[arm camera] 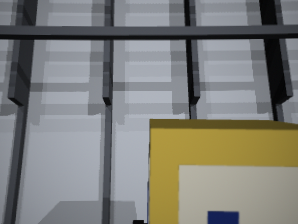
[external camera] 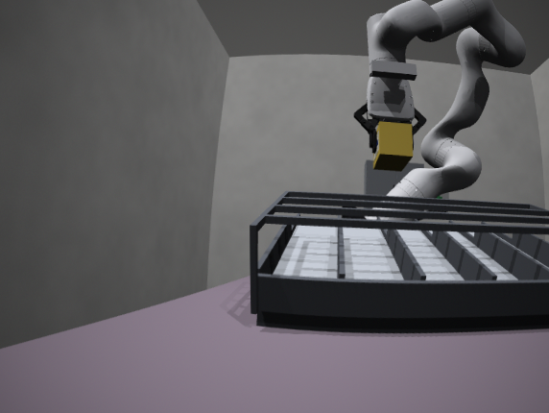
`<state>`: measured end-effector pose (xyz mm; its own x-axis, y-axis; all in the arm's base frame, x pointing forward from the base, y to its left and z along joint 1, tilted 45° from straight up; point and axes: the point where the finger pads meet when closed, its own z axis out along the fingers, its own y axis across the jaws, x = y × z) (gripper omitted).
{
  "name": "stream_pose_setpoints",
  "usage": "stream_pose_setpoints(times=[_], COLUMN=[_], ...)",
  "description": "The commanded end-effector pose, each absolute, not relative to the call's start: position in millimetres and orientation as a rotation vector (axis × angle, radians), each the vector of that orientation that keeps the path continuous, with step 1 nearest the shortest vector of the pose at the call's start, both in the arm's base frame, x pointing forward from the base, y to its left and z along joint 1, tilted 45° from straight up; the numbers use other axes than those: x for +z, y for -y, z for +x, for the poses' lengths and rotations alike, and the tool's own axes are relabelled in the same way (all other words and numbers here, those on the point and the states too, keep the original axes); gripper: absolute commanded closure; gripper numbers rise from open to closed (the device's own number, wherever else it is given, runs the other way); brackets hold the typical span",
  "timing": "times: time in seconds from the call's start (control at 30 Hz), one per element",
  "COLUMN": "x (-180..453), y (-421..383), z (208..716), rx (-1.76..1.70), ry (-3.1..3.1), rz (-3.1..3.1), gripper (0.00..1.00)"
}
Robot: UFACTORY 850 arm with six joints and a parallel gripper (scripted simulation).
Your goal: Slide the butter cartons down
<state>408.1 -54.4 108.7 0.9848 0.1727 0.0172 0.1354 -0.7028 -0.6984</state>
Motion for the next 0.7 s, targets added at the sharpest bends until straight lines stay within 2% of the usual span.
stream_pose_setpoints(times=[0.0, 0.27, 0.67], x=[61.4, 7.4, -6.8], y=[99.7, 150.1, 138.8], z=[432.7, 459.7, 457.2], rx=[0.065, 0.065, 0.060], ry=[0.221, 0.221, 0.218], rz=[-2.352, -2.352, -2.357], gripper=[1.00, 1.00, 1.00])
